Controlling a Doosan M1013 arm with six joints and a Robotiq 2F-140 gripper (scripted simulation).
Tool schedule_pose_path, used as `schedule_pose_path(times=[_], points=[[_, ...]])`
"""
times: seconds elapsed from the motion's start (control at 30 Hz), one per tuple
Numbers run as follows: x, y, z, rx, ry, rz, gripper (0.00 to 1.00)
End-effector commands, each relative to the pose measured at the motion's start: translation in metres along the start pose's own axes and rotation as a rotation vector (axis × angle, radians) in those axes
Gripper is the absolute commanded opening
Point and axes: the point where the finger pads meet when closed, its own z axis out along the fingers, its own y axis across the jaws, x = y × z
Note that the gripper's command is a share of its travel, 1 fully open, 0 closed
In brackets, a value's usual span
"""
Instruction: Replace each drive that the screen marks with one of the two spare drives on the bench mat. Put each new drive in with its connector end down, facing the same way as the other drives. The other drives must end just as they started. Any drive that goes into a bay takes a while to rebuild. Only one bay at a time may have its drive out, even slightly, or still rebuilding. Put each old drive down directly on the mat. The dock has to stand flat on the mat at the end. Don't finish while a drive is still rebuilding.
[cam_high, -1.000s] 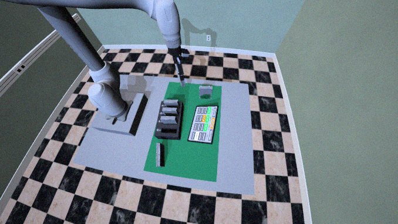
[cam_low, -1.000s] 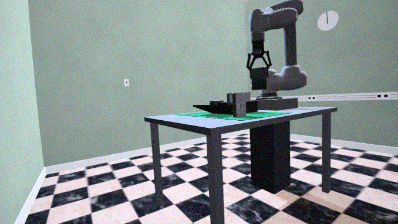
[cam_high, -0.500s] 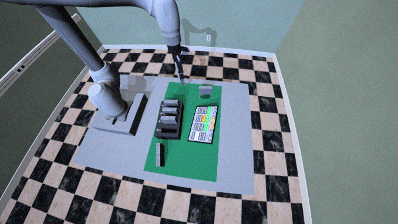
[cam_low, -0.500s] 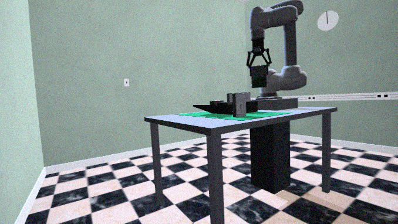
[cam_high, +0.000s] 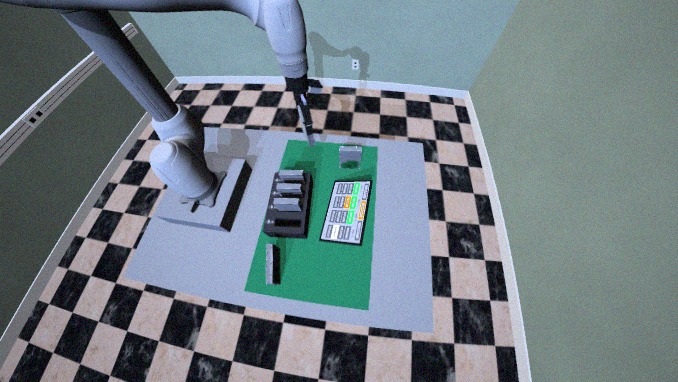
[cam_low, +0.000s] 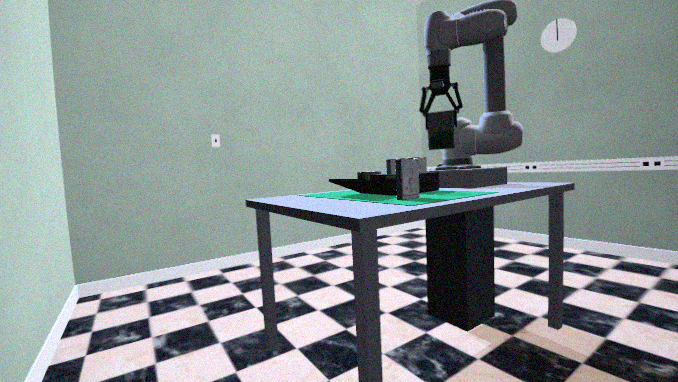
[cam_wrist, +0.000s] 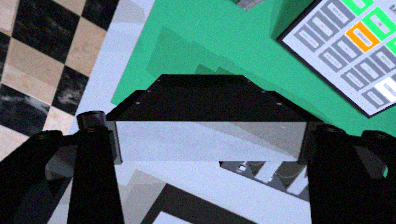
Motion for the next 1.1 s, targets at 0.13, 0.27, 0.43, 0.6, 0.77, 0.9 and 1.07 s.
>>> schedule_pose_path(times=[0.13,0.27,0.43,0.6,0.77,0.9,1.07], points=[[0.0,0.002,-0.001,0.0,0.001,0.011,0.1],[-0.001,0.006,-0.001,0.0,0.001,0.029,0.1],[-0.003,0.013,-0.001,0.0,0.001,0.063,0.1],[-0.004,0.018,-0.001,0.0,0.001,0.092,0.1],[-0.007,0.03,-0.001,0.0,0.001,0.153,0.1],[-0.011,0.042,-0.001,0.0,0.001,0.214,0.1],[-0.016,0.056,-0.001,0.0,0.001,0.286,0.1]])
